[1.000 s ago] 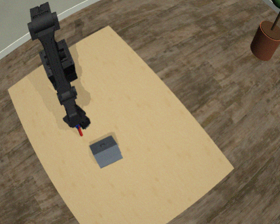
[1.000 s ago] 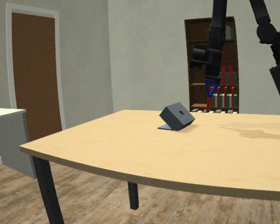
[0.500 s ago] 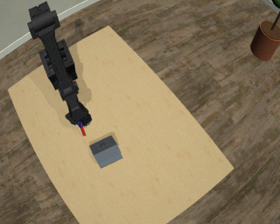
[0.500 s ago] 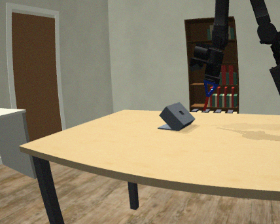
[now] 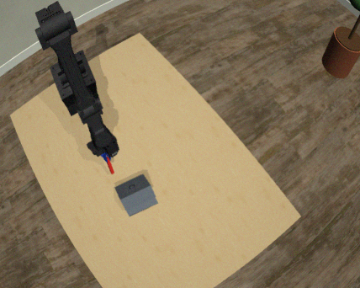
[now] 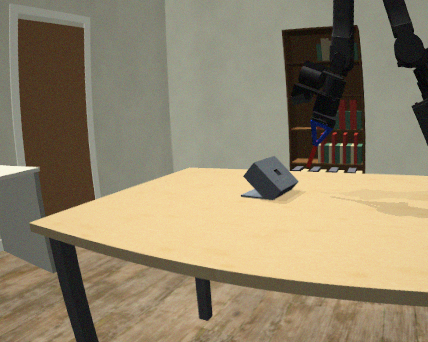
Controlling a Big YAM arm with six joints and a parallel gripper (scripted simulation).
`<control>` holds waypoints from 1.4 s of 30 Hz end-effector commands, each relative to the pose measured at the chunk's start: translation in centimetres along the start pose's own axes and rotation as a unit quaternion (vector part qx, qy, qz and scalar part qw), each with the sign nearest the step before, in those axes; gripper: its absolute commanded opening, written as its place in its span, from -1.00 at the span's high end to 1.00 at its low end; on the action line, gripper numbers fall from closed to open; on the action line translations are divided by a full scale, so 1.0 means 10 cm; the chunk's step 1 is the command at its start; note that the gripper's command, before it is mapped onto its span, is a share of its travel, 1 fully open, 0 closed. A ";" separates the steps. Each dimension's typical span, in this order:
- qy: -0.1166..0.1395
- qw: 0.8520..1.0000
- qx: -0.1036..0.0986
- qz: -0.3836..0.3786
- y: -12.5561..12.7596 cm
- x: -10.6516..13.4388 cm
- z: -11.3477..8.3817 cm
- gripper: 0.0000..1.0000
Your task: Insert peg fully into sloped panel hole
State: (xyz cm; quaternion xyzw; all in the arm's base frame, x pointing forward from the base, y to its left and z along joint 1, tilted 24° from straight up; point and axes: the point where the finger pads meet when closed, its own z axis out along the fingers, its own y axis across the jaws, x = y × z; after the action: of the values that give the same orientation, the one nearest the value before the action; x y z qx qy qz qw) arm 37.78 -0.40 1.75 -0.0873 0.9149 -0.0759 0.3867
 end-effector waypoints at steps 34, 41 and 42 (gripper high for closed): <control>-0.135 0.985 -0.003 0.111 0.33 -0.24 -0.37 1.00; -0.154 0.980 -0.007 0.126 0.36 -0.31 -0.42 1.00; -0.154 0.980 -0.007 0.126 0.36 -0.31 -0.42 1.00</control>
State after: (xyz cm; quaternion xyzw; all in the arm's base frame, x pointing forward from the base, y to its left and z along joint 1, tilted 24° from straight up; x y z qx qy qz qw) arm 35.84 3.58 4.36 0.0046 0.8647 -0.0179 0.5019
